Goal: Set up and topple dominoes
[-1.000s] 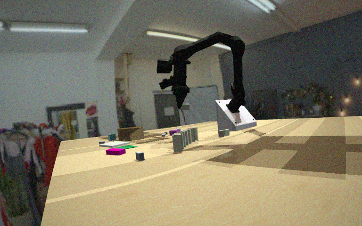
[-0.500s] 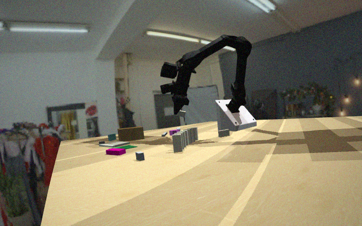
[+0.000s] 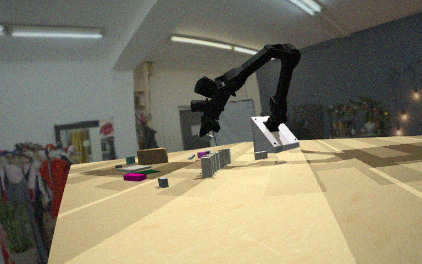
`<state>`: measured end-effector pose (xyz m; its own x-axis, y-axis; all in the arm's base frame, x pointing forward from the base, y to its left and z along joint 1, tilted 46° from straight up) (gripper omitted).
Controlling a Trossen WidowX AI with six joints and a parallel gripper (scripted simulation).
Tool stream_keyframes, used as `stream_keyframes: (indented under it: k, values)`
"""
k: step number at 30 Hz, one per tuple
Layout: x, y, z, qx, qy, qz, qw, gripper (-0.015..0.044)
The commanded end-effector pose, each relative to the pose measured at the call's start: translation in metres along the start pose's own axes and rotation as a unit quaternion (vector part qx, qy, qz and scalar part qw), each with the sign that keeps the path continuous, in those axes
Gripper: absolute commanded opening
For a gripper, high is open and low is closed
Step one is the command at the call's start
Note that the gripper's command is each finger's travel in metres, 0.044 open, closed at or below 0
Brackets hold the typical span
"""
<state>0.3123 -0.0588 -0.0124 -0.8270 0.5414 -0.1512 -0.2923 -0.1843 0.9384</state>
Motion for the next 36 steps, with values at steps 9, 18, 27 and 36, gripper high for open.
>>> stream_keyframes:
  k: [9, 18, 27, 36]
  values:
    - [0.005, -0.003, 0.004, 0.011, -0.021, -0.106, 0.994, 0.003]
    - [0.009, 0.002, 0.009, 0.003, -0.04, -0.185, 0.982, 0.003]
    - [0.016, 0.013, 0.012, -0.018, -0.066, -0.263, 0.962, 0.003]
    - [0.026, 0.029, 0.016, -0.053, -0.099, -0.334, 0.936, 0.003]
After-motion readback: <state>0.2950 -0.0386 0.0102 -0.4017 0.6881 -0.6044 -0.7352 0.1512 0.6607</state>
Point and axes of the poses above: the point midway between the two fingers, 35 mm back from their tips, its own y axis back along the fingers, its own z axis across the jaws, x = y × z, the point moved 2 cm from there along y, back along the fingers, and after that the axes turned 3 degrees about -y, right-handed, at the moved point
